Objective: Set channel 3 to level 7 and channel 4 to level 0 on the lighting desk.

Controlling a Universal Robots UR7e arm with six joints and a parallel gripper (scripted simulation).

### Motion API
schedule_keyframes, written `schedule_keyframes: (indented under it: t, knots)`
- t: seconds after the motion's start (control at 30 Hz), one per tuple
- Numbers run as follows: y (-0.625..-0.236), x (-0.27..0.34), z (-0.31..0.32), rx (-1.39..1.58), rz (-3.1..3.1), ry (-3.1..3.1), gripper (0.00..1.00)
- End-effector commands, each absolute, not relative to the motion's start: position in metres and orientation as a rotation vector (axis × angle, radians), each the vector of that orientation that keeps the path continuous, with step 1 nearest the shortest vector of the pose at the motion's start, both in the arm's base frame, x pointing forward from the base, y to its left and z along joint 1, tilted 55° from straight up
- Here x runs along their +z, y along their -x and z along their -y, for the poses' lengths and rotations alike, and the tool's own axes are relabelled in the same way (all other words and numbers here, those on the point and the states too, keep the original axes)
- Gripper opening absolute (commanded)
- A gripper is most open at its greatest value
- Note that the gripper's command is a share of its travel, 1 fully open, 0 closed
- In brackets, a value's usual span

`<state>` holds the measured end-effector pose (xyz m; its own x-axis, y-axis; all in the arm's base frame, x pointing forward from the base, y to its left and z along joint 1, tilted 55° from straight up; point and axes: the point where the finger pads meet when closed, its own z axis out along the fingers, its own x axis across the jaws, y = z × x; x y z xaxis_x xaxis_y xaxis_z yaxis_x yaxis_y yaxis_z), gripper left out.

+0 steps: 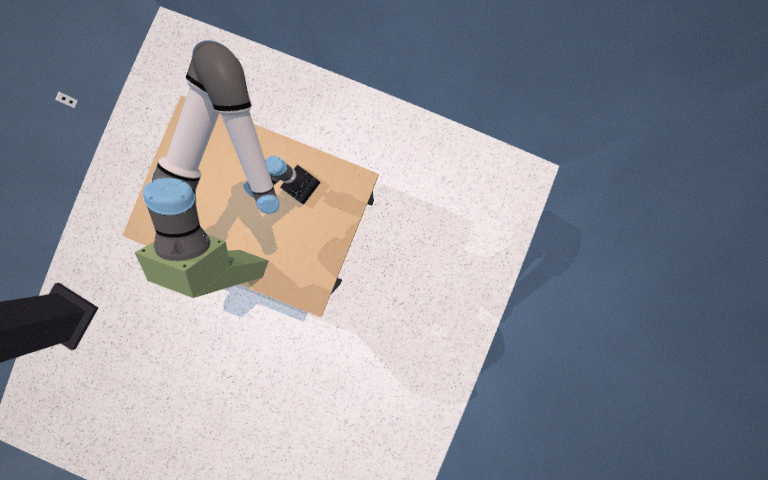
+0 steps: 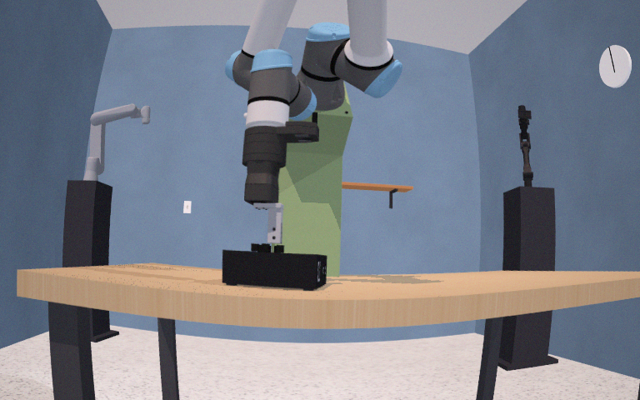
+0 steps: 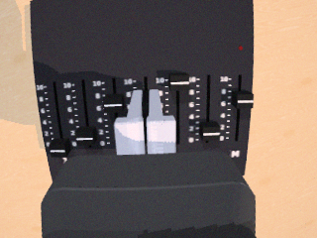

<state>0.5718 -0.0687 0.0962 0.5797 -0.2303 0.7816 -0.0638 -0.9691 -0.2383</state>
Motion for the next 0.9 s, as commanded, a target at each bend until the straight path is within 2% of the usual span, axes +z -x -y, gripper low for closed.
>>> schedule_keyframes:
  t: [0.0,0.87]
  knots:
    - [-0.5756,0.0939,0.0678,-1.339,-0.246,2.624,0.00]
    - [-0.5794,0.0912,0.0674,-1.339,-0.246,2.624,0.00]
